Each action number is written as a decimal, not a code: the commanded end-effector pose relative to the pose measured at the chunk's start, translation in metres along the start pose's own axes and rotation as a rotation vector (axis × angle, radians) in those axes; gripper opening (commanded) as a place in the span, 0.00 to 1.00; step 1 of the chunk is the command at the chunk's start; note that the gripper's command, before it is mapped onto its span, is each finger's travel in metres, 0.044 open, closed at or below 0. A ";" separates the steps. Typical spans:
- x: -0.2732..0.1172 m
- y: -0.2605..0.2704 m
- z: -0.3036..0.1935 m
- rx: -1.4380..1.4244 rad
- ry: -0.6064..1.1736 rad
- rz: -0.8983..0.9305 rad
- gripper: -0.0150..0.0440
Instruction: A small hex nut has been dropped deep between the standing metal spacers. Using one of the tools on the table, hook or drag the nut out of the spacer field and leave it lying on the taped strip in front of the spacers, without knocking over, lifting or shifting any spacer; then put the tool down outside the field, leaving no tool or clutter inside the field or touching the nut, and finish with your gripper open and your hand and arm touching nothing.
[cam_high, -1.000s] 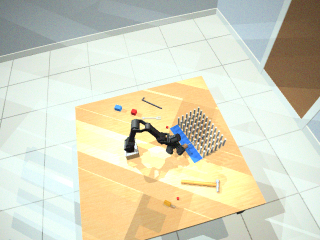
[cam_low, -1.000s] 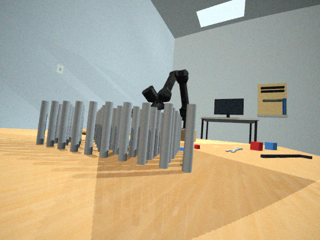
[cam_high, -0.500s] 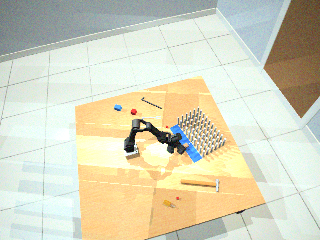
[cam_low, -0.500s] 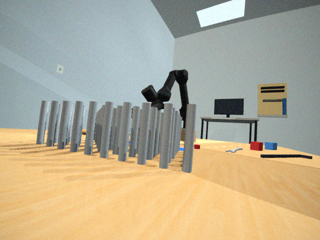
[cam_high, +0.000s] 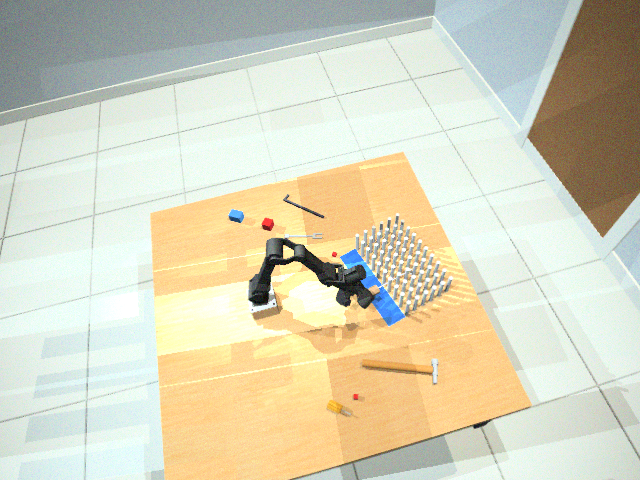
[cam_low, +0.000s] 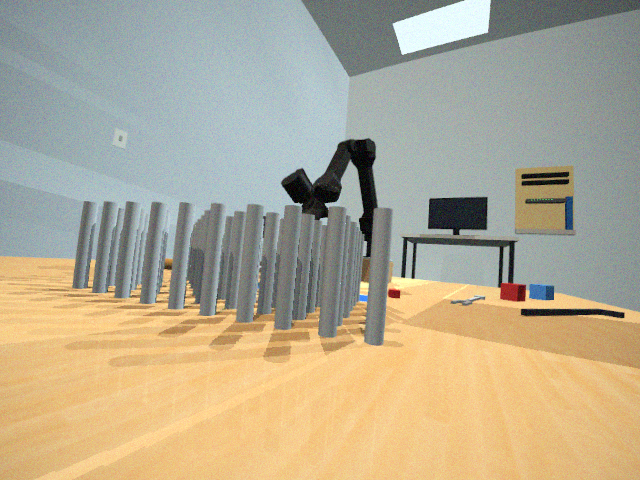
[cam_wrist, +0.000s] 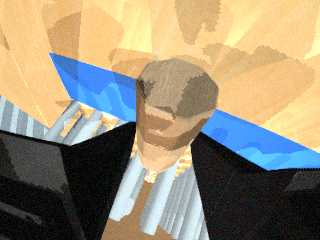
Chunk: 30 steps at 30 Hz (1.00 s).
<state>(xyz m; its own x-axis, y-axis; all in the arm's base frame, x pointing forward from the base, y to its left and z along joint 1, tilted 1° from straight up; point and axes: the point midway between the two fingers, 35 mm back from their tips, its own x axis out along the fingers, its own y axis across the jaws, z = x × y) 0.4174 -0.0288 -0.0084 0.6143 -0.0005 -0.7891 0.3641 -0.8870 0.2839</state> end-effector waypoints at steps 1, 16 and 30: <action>0.002 0.002 -0.004 0.005 0.005 0.005 0.25; 0.009 -0.001 0.000 0.006 0.005 0.004 0.25; 0.016 -0.005 0.006 0.007 0.006 0.002 0.25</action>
<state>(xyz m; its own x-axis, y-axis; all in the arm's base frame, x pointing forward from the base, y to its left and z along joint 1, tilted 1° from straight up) 0.4217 -0.0281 -0.0235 0.6177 -0.0003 -0.7864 0.3625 -0.8873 0.2851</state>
